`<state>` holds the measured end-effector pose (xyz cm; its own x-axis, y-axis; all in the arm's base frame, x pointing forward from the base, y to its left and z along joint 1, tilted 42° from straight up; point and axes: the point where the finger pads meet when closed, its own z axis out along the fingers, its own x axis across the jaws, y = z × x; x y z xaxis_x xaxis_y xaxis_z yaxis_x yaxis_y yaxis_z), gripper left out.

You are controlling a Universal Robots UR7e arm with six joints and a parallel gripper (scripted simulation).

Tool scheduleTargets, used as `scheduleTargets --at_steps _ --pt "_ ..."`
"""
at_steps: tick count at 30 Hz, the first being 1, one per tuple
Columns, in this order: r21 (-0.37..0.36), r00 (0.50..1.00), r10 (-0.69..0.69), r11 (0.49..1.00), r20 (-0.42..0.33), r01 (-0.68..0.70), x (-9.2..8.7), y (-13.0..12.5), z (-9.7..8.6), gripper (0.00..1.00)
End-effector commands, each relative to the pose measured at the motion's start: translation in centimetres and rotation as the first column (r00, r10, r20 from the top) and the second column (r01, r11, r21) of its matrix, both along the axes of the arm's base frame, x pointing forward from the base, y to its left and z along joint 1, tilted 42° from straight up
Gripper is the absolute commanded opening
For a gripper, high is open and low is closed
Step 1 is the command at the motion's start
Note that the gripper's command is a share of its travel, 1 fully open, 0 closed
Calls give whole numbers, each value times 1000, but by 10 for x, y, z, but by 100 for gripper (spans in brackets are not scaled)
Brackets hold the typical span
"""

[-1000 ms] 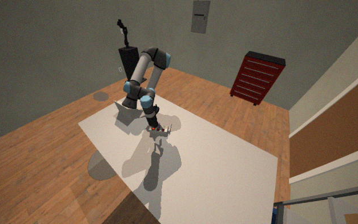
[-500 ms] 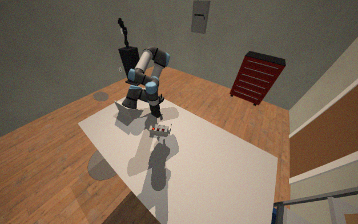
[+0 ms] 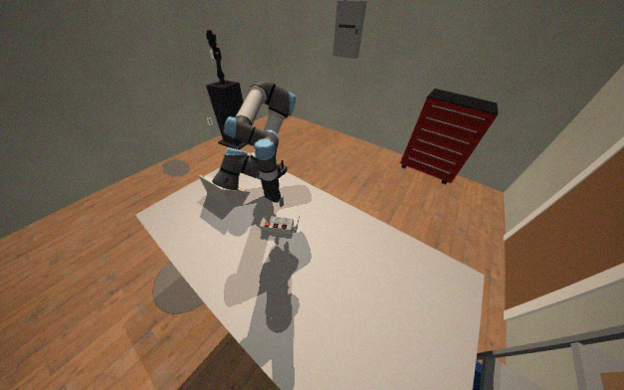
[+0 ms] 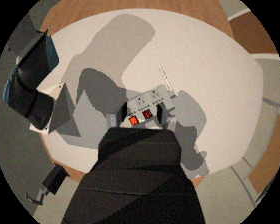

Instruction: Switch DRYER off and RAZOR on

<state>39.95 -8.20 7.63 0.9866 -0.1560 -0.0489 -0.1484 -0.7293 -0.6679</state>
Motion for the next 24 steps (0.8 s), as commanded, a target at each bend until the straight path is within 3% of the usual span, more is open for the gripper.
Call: scheduleTargets --at_steps 1,11,17,22,24 --pt "-1 1000 -1 1000 0 1 0 0 0 100" --pt "3 997 -59 998 -52 59 -1 -2 -7 100" --pt "-1 963 -200 979 -182 204 -5 -4 -26 100" --pt "-29 876 -353 931 -327 364 -11 -6 -48 100" --pt "-29 876 -353 931 -327 364 -11 -6 -48 100"
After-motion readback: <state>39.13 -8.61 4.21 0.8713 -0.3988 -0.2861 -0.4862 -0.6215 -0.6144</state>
